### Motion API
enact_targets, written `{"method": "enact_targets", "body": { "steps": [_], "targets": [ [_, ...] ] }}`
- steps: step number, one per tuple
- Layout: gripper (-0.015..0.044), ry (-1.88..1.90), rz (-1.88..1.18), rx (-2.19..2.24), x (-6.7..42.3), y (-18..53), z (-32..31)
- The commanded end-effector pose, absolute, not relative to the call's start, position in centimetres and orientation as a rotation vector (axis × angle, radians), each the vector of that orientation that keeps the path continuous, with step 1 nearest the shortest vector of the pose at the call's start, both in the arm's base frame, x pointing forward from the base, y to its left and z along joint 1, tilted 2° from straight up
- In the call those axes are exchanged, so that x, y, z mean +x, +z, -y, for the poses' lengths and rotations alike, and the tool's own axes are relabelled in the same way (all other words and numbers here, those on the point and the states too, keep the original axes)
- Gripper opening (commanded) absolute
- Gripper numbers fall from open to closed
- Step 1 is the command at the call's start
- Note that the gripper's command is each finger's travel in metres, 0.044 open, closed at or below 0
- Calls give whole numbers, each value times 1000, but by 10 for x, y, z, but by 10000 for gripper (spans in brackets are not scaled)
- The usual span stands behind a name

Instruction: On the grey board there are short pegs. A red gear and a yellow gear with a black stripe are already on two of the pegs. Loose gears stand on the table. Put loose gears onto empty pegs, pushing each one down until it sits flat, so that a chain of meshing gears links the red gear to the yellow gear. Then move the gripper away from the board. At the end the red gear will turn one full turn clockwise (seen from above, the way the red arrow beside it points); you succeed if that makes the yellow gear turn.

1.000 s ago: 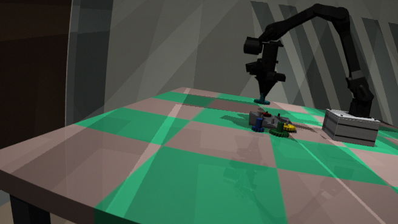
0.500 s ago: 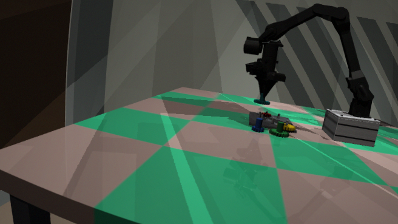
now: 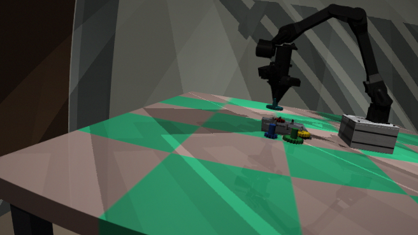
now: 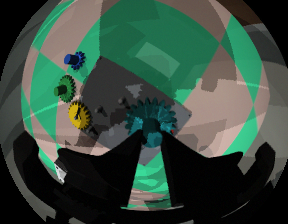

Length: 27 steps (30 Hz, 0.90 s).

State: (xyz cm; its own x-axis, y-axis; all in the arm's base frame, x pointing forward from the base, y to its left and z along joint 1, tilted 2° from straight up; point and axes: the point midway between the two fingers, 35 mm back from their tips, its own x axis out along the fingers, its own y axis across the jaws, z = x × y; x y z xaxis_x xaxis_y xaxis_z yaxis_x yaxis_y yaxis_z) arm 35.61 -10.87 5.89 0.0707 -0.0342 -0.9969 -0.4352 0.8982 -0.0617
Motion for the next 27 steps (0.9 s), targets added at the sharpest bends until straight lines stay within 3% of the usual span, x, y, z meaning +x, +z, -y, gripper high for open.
{"method": "enact_targets", "body": {
  "steps": [1, 27],
  "targets": [
    [0, 355, -1482, -420, 355, 50, 108],
    [0, 206, -1501, -263, 357, 11, 109]
  ]
}}
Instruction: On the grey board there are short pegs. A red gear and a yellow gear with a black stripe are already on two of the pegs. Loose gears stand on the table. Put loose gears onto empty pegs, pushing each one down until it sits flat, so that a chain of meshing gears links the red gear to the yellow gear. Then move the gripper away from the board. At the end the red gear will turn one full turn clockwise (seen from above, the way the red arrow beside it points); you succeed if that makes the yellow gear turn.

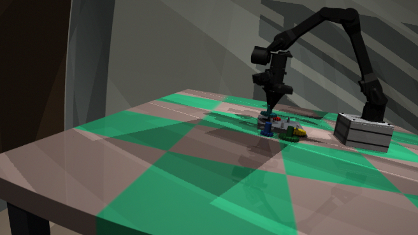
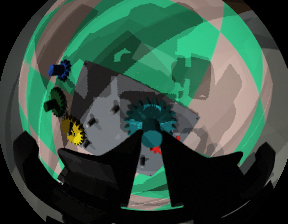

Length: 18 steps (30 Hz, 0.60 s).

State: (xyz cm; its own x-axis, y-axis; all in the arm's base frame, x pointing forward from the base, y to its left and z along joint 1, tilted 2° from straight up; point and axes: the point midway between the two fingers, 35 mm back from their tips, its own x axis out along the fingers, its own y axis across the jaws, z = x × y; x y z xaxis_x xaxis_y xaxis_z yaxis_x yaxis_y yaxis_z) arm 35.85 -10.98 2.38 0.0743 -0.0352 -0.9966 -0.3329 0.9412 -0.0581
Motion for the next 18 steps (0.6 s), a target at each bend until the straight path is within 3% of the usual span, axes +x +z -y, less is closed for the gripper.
{"method": "enact_targets", "body": {
  "steps": [1, 18],
  "targets": [
    [0, 197, -1502, -253, 357, 10, 109],
    [0, 269, -1494, -330, 357, 20, 109]
  ]
}}
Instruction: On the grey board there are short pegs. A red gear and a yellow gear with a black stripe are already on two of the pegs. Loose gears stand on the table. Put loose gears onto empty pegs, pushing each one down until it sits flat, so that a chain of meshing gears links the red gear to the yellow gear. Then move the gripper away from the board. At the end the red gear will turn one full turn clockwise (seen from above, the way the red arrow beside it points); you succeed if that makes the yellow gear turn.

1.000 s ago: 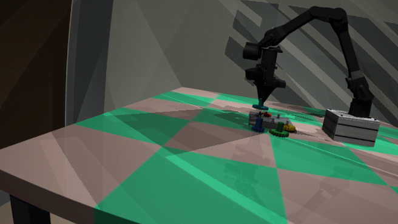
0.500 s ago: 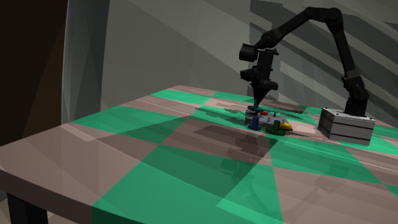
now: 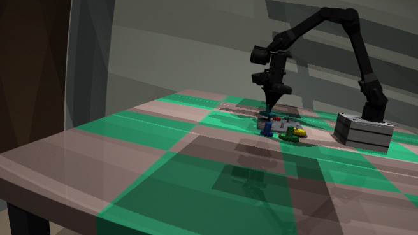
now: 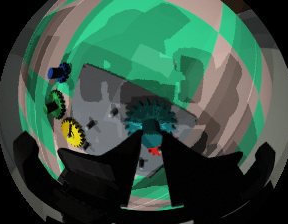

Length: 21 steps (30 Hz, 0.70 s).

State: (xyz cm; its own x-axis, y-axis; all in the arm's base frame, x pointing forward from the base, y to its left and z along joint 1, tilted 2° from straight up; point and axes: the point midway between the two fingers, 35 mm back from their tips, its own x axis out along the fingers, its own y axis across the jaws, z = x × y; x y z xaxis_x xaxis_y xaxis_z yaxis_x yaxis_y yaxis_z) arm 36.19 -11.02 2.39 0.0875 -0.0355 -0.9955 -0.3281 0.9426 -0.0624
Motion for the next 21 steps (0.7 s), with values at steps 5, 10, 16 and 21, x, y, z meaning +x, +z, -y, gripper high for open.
{"method": "enact_targets", "body": {
  "steps": [5, 10, 16, 21],
  "targets": [
    [0, 363, -1481, -428, 356, 24, 109],
    [0, 401, -1474, -469, 357, 22, 110],
    [0, 382, -1477, -448, 358, 17, 110],
    [0, 342, -1484, -407, 357, 21, 109]
  ]
}}
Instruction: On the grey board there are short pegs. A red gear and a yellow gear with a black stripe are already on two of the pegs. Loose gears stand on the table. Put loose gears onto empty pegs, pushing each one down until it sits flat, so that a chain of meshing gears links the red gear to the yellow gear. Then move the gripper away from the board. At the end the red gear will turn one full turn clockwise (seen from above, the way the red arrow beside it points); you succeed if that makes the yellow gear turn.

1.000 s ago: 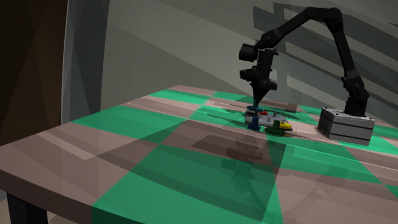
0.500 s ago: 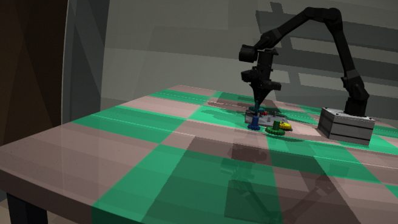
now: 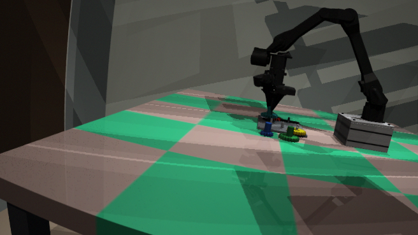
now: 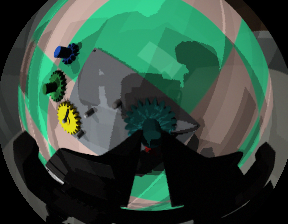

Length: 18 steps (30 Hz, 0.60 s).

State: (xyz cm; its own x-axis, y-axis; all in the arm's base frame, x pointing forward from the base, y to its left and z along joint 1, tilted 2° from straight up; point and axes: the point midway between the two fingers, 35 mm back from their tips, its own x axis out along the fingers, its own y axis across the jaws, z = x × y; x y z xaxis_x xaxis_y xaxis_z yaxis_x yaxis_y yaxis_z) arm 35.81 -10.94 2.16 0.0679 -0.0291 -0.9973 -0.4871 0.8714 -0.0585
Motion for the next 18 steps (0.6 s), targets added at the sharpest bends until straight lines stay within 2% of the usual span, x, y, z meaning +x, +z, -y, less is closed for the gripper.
{"method": "enact_targets", "body": {
  "steps": [1, 18],
  "targets": [
    [0, 330, -1486, -393, 357, 22, 109],
    [0, 183, -1503, -238, 358, 24, 109]
  ]
}}
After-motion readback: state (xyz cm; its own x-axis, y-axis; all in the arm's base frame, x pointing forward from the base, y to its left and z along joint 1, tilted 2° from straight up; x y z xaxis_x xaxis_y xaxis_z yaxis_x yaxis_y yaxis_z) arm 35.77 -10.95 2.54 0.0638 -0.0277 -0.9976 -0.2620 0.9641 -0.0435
